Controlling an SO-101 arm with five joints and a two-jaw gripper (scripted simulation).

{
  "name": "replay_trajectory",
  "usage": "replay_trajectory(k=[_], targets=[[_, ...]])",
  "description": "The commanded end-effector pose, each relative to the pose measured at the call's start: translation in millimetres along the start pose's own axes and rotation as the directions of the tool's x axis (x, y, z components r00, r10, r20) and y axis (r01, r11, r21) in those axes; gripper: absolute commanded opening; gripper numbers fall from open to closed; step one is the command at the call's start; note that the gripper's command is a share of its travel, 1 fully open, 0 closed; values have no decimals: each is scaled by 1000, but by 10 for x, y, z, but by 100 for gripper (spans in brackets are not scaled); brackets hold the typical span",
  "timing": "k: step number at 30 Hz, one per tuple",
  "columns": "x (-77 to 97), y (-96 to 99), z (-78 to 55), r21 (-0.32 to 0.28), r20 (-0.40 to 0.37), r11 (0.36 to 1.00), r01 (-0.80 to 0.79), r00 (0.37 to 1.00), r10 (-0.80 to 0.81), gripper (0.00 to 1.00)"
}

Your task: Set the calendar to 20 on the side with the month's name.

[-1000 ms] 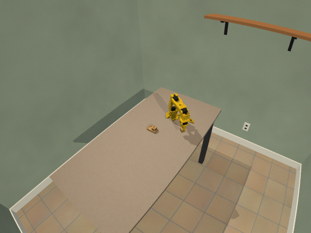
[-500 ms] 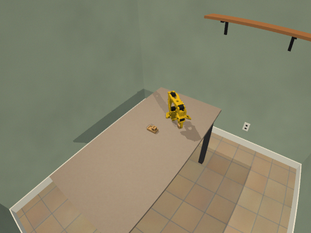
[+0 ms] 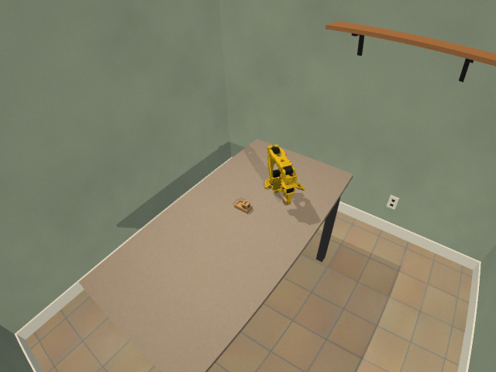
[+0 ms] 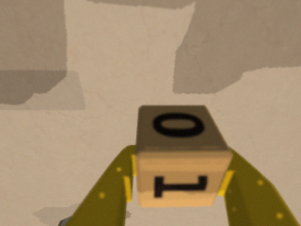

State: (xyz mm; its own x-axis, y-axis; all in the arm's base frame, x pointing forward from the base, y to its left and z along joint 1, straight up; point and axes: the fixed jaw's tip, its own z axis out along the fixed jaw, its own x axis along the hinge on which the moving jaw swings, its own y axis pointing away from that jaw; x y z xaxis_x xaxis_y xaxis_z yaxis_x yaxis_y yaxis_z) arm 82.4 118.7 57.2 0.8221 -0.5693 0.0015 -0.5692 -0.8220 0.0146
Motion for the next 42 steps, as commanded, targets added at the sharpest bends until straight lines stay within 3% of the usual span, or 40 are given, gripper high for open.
replay_trajectory(k=[1, 42], targets=[[18, -42, -50, 50, 1, 999, -1, 1000, 1, 0], [18, -31, 18, 61, 1, 998, -1, 1000, 1, 0]])
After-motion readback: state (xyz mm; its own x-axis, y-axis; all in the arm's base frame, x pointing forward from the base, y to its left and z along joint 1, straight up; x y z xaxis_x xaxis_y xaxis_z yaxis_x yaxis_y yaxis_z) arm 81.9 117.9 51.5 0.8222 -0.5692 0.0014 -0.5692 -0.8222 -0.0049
